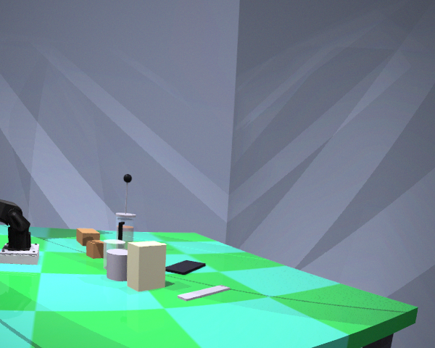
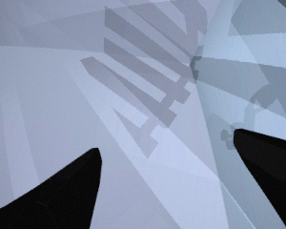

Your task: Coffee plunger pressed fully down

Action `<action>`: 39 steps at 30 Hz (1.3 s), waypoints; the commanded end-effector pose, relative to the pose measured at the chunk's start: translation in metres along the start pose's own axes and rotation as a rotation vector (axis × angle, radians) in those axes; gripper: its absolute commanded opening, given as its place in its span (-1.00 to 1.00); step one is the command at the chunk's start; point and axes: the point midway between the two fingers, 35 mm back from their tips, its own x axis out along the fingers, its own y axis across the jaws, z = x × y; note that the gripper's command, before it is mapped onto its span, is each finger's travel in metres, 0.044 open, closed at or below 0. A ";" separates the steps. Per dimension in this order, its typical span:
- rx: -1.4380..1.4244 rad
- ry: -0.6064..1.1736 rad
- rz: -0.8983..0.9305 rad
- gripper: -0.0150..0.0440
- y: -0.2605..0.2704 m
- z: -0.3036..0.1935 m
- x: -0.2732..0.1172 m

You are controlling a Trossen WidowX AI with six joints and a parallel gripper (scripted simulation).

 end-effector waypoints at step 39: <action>-0.526 0.975 0.256 1.00 0.057 -0.040 -0.469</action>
